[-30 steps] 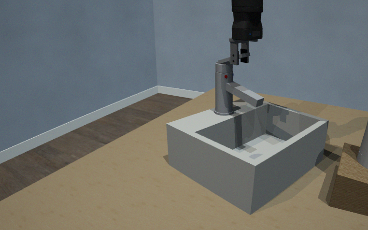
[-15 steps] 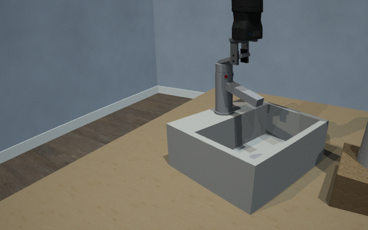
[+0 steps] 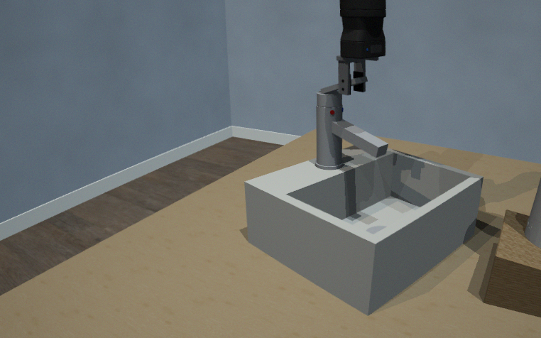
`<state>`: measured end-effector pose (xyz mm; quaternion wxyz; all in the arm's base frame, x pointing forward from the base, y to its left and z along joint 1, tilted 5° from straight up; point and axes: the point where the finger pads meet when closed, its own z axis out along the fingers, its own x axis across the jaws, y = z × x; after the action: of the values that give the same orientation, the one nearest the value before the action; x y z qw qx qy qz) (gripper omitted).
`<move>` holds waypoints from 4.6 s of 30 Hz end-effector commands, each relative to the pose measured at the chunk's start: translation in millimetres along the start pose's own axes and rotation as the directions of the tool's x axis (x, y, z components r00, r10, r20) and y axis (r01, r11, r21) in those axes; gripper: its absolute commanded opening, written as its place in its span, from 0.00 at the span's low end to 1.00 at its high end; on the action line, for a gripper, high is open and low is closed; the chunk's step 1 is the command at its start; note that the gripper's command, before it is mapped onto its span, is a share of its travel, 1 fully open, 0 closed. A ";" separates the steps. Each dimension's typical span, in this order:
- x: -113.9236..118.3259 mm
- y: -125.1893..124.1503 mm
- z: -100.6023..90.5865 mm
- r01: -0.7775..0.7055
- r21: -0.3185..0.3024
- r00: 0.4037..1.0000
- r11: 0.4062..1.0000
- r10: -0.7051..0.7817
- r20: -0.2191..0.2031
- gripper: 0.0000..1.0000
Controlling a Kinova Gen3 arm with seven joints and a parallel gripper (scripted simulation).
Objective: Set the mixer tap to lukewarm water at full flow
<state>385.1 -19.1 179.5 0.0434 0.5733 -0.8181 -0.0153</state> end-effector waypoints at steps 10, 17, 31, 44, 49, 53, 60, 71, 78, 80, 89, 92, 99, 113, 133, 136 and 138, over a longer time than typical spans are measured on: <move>-0.1 -2.7 -3.8 -0.001 0.008 1.000 1.000 0.001 0.001 0.00; -0.1 -2.7 -3.8 -0.001 0.008 1.000 1.000 0.001 0.001 0.00; -0.1 -2.7 -3.8 -0.001 0.008 1.000 1.000 0.001 0.001 0.00; -0.1 -3.3 -4.7 -0.001 0.008 1.000 1.000 0.001 0.001 0.00; -0.1 -3.3 -4.7 -0.001 0.008 1.000 1.000 0.001 0.001 0.00; -0.1 -3.3 -4.7 -0.001 0.008 1.000 1.000 0.001 0.001 0.00; -0.1 -3.3 -4.7 -0.001 0.008 1.000 1.000 0.001 0.001 0.00; -0.1 -3.3 -4.7 -0.001 0.008 1.000 1.000 0.001 0.001 1.00; -0.1 -3.3 -4.7 -0.001 0.008 1.000 1.000 0.001 0.001 1.00; -0.1 -3.3 -4.7 -0.001 0.008 1.000 1.000 0.001 0.001 1.00; -0.1 -3.3 -4.7 -0.001 0.008 1.000 1.000 0.001 0.001 1.00; -0.1 -3.3 -4.7 -0.001 0.008 1.000 1.000 0.001 0.001 1.00; -0.1 -3.3 -4.7 -0.001 0.008 1.000 1.000 0.001 0.001 1.00; -0.1 -3.3 -4.7 -0.001 0.008 1.000 1.000 0.001 0.001 1.00; -0.1 -3.3 -4.7 -0.001 0.008 1.000 1.000 0.001 0.001 1.00; -0.1 -3.3 -4.7 -0.001 0.008 1.000 1.000 0.001 0.001 1.00; -0.1 -3.3 -4.7 -0.001 0.008 1.000 1.000 0.001 0.001 1.00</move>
<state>388.2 -20.1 183.3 0.0412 0.5729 -0.8185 -0.0127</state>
